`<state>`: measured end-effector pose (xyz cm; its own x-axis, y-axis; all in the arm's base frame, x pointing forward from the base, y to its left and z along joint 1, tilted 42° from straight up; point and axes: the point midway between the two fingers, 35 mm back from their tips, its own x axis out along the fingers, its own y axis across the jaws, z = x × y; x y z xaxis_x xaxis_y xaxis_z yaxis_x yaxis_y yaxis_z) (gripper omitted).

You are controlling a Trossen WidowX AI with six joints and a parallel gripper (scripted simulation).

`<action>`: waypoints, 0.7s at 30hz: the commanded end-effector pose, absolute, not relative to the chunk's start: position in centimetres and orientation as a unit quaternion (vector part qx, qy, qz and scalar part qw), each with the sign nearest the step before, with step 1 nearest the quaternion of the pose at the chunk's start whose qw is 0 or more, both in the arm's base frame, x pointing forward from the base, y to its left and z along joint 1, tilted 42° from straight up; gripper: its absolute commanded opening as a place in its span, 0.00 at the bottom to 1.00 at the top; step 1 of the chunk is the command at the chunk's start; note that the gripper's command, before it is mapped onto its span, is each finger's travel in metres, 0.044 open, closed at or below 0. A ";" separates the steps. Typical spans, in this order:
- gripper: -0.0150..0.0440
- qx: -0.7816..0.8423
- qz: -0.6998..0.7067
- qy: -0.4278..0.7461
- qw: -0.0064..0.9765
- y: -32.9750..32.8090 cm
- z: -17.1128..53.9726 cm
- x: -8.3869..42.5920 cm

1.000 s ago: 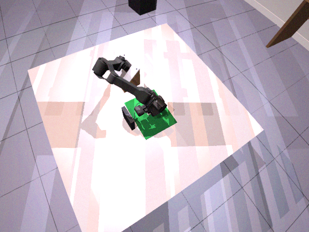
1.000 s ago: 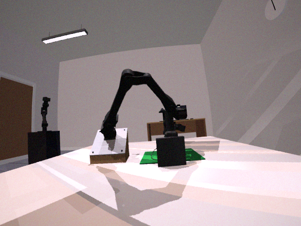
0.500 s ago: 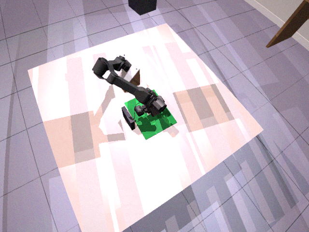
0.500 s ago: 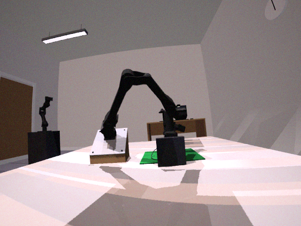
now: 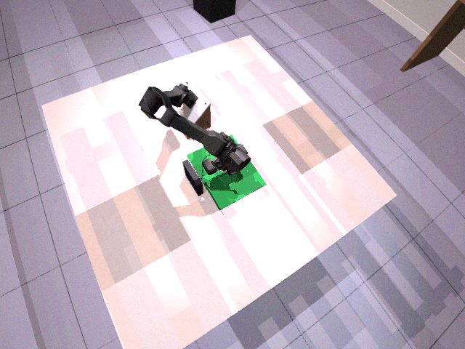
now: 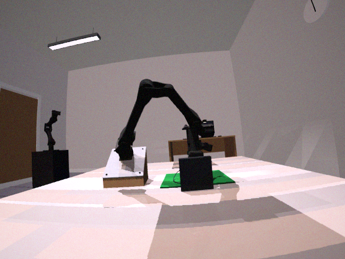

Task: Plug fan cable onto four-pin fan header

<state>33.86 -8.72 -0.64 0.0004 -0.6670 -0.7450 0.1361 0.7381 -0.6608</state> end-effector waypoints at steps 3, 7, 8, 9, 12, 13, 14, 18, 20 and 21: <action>0.25 -0.210 -0.297 0.643 0.674 -8.8 -0.6 33.8; 0.25 -0.210 -0.297 0.643 0.674 -8.8 -0.6 33.8; 0.25 -0.210 -0.297 0.643 0.674 -8.8 -0.6 33.8; 0.25 -0.210 -0.297 0.643 0.674 -8.8 -0.6 33.8; 0.25 -0.210 -0.297 0.643 0.674 -8.9 -0.7 33.8; 0.25 -0.210 -0.297 0.643 0.674 -8.9 -0.7 33.8; 0.25 -0.210 -0.297 0.643 0.674 -8.9 -0.8 33.8; 0.25 -0.210 -0.297 0.643 0.674 -9.1 -1.0 33.8; 0.25 -0.210 -0.297 0.643 0.674 -9.2 -1.1 33.8; 0.25 -0.210 -0.297 0.643 0.674 -9.3 -1.1 33.8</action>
<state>33.95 -9.02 -0.92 -0.0002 -0.6675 -0.7446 0.1356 0.7377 -0.6613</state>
